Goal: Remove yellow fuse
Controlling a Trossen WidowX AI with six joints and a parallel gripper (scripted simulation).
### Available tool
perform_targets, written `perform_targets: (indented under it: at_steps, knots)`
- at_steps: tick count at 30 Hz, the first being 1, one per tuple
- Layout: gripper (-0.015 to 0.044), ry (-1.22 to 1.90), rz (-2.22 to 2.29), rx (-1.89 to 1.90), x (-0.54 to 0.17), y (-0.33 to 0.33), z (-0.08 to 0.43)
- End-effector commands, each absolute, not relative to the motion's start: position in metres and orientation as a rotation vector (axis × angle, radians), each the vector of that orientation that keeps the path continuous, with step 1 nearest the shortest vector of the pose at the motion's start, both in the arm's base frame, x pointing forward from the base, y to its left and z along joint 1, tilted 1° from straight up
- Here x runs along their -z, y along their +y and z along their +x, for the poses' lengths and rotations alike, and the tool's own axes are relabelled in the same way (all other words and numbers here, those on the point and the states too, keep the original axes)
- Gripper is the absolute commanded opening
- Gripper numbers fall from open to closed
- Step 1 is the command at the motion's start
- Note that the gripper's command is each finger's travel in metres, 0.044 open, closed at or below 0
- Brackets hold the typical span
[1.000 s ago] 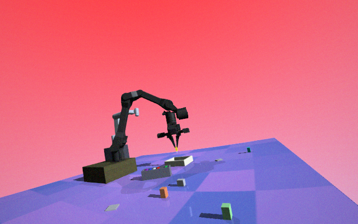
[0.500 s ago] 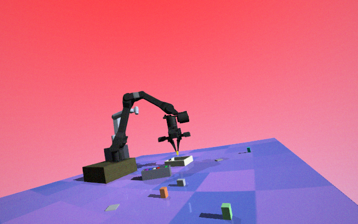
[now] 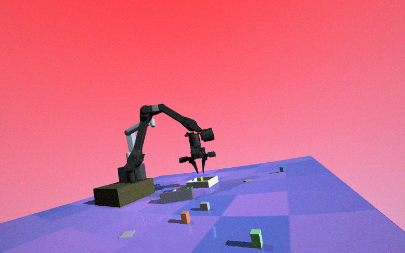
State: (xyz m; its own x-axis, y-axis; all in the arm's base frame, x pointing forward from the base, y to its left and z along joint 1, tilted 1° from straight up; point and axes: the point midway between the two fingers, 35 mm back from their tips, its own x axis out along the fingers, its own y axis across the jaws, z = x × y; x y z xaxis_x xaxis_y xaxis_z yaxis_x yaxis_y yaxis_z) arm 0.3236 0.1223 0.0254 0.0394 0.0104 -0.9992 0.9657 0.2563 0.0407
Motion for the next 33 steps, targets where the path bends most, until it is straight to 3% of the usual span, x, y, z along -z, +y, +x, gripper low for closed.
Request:
perform_targets:
  at_steps: [1,6,10,33]
  knots:
    - [0.0210,1.295,1.039,0.985,-0.026,0.122,0.324]
    - [0.0330,1.295,1.039,0.985,-0.029,0.122,0.324]
    - [0.0330,1.291,1.042,0.989,-0.063,0.122,0.322]
    - [0.0330,1.295,1.039,0.985,-0.062,0.122,0.322]
